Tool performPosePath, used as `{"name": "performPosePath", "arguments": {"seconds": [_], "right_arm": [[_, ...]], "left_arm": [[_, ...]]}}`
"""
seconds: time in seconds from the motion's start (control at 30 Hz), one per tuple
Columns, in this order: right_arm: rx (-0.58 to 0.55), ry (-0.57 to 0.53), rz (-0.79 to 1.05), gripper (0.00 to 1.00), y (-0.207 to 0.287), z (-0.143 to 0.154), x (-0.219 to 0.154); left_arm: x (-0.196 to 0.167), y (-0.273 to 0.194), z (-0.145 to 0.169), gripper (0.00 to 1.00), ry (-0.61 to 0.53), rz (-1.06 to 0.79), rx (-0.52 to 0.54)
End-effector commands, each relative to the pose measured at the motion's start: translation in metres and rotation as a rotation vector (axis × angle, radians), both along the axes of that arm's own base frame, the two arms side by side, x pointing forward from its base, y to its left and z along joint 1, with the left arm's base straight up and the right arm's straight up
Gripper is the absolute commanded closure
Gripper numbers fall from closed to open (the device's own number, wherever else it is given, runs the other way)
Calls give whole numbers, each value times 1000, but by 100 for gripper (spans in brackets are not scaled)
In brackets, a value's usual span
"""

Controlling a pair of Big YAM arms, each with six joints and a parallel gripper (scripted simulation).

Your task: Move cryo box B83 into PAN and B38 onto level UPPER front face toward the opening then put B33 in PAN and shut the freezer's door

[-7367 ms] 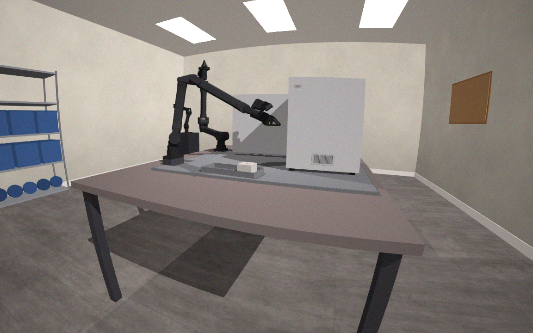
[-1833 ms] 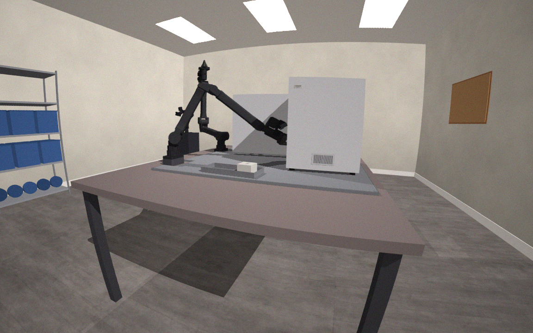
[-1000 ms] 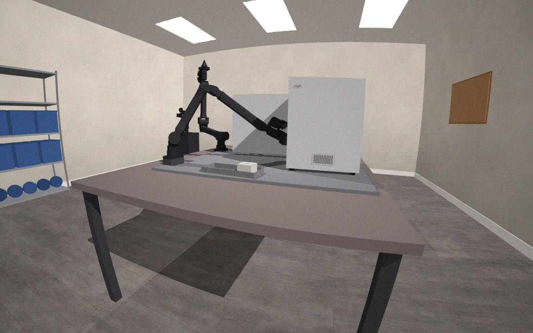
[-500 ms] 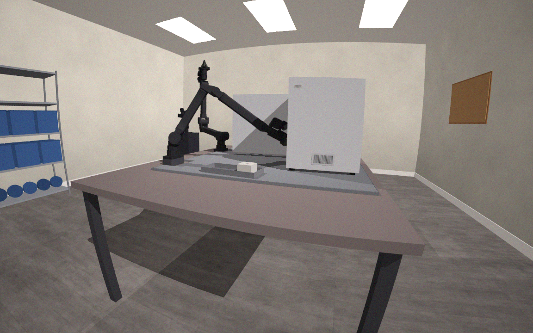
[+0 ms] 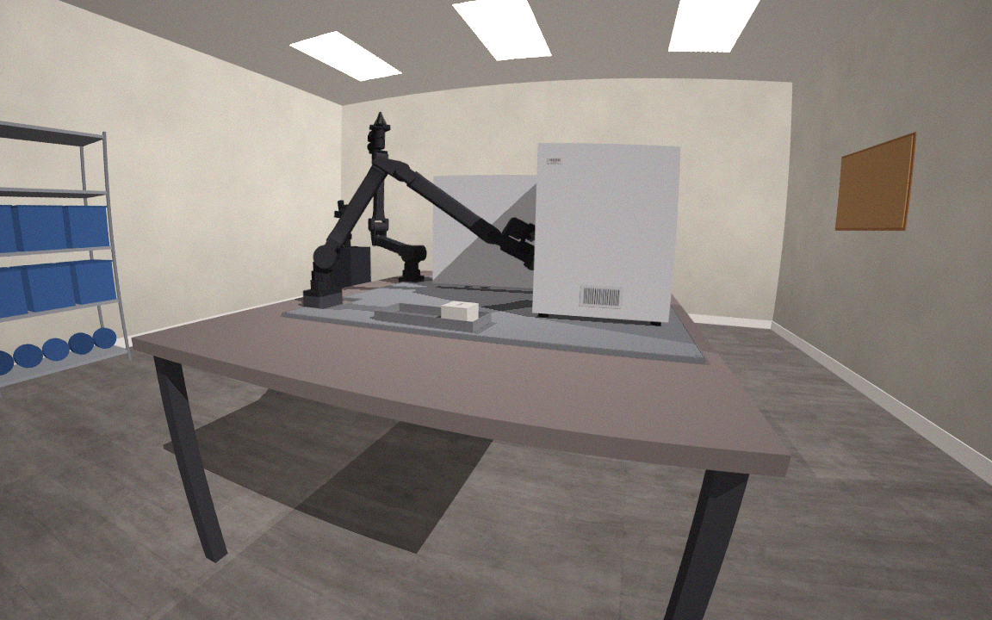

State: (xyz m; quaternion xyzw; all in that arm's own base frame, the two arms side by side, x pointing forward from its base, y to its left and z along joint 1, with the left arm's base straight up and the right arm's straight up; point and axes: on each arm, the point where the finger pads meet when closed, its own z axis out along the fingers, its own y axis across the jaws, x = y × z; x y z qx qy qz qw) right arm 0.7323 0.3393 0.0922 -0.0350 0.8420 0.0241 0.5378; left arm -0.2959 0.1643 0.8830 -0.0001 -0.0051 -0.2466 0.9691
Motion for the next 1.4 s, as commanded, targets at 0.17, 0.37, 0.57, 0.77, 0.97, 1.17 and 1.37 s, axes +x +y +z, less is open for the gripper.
{"name": "performPosePath", "arguments": {"seconds": [0.17,0.37,0.57,0.77,0.97,1.17,1.37], "right_arm": [[5,-26,-5,0,-1,13,27],[14,-37,-3,0,3,25,27],[16,-42,-5,23,4,30,27],[16,-42,-5,23,3,30,27],[16,-42,-5,23,3,30,27],[16,-42,-5,23,3,30,27],[16,-42,-5,23,3,30,27]], "left_arm": [[12,-6,1,100,33,-12,16],[12,-6,1,100,33,-12,16],[12,-6,1,100,33,-12,16],[12,-6,1,100,33,-12,16],[12,-6,1,100,33,-12,16],[12,-6,1,100,33,-12,16],[12,-6,1,100,33,-12,16]]}}
